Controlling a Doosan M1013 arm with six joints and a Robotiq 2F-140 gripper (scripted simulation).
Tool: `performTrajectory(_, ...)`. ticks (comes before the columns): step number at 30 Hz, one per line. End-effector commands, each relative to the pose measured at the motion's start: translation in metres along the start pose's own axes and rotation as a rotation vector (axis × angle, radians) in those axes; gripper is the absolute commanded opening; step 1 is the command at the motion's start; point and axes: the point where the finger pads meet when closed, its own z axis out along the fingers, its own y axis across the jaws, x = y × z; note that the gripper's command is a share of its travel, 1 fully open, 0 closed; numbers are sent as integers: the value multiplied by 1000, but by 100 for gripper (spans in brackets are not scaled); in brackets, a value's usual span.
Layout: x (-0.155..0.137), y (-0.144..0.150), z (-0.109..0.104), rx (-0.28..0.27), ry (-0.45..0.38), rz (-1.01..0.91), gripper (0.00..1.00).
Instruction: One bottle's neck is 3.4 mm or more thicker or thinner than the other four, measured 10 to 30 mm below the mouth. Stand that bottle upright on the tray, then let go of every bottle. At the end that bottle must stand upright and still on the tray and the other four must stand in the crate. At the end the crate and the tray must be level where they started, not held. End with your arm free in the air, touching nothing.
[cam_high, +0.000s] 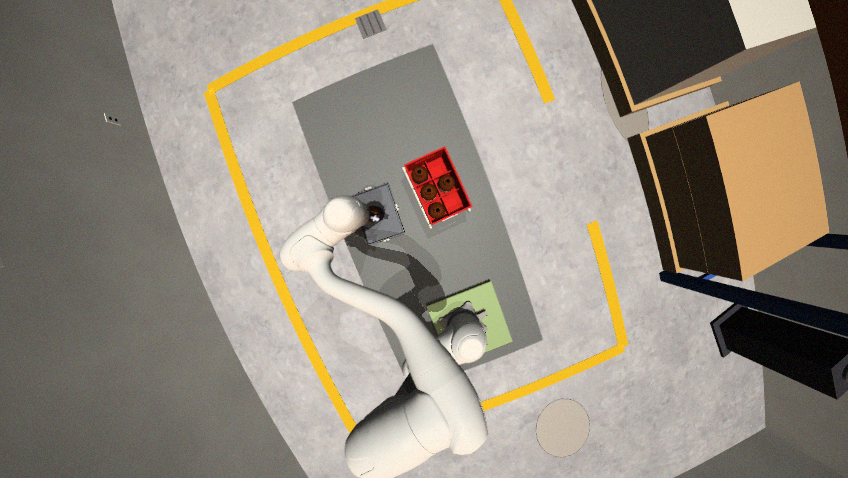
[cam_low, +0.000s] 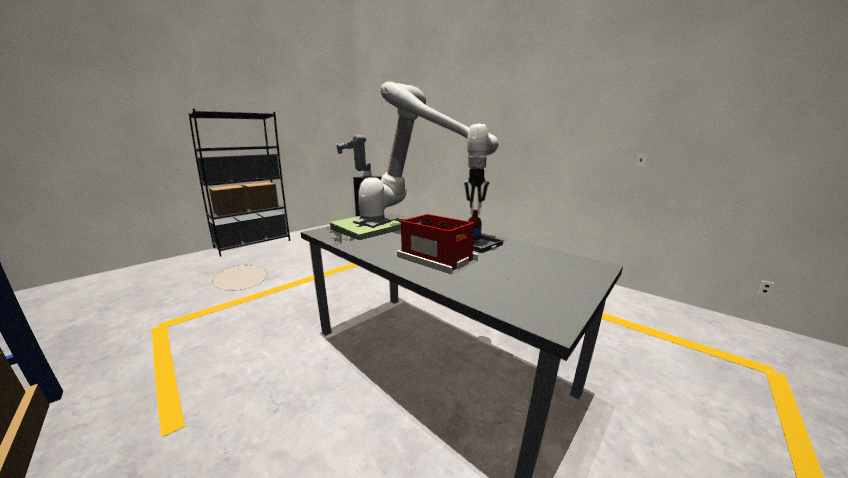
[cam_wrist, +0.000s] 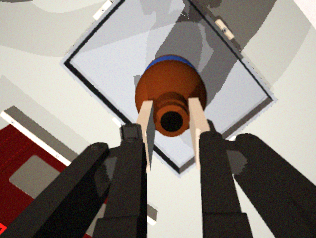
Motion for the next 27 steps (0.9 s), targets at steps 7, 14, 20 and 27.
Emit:
performTrajectory(7,-2,0,4,1,-1,1,0)
performTrajectory(14,-2,-1,5,1,-1,1,0)
performTrajectory(20,-2,-1,5,1,-1,1,0)
performTrajectory(27,-2,-1,6,1,-1,1,0)
